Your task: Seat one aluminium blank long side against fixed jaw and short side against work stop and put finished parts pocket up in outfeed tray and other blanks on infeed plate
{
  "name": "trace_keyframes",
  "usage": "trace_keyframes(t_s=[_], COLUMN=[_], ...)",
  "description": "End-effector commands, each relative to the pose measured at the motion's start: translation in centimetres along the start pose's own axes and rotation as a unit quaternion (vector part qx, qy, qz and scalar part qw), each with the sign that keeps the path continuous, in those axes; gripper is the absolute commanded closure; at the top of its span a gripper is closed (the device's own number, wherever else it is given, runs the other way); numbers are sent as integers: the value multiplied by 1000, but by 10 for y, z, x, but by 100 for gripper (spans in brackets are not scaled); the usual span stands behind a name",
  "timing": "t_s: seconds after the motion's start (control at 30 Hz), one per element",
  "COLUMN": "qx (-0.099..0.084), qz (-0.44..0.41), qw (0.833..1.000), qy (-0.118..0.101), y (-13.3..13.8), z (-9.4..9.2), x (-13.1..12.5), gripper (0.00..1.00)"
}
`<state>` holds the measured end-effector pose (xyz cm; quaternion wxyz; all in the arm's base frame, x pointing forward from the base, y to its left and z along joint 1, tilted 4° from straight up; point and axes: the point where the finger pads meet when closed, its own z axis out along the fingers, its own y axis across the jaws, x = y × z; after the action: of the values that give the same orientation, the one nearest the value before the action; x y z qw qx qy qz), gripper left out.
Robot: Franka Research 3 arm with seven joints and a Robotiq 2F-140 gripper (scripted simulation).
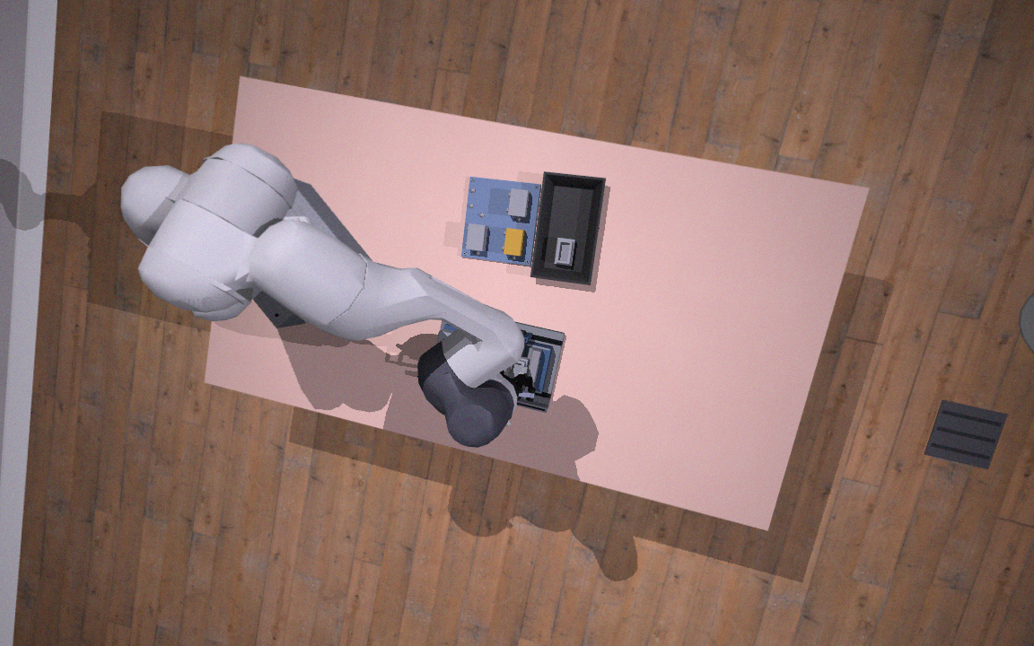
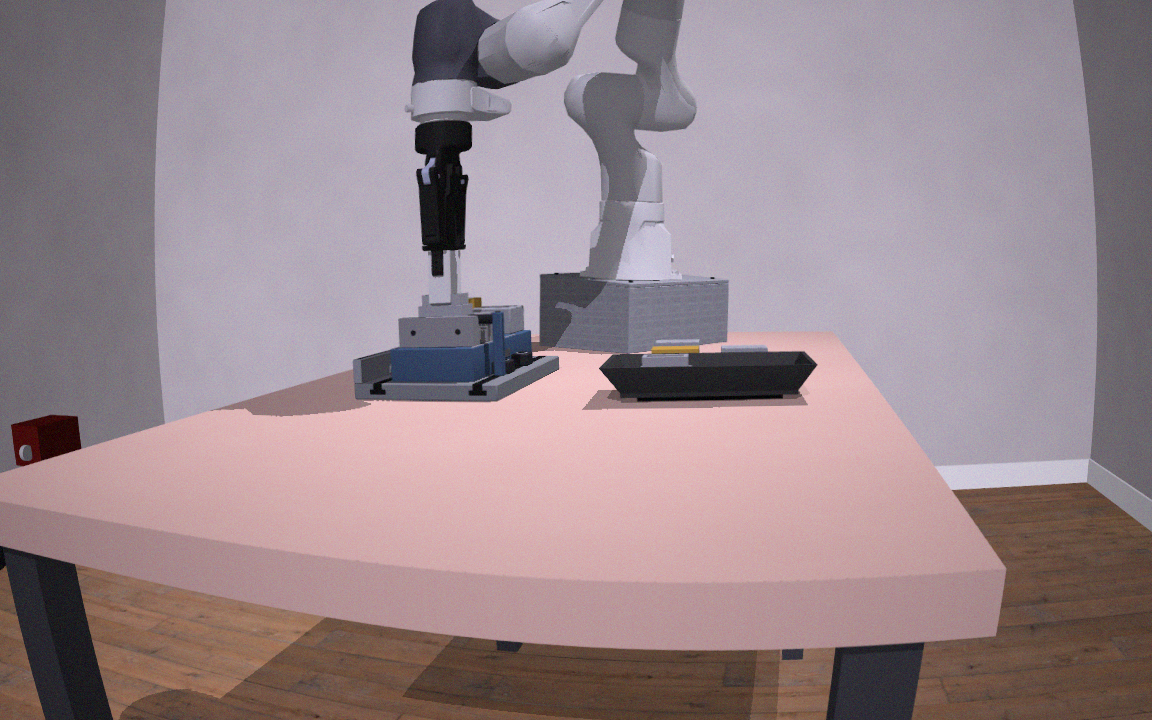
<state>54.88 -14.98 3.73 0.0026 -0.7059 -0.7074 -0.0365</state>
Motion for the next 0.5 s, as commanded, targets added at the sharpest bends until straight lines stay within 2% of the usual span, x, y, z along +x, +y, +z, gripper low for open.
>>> trace_keyframes(t_s=[0.0, 0.47], qx=[2, 2], qz=[2, 2], qw=[1000, 1000], qy=[0, 0], y=[-1, -1], z=[-6, -28], x=[0, 0], gripper=[100, 100])
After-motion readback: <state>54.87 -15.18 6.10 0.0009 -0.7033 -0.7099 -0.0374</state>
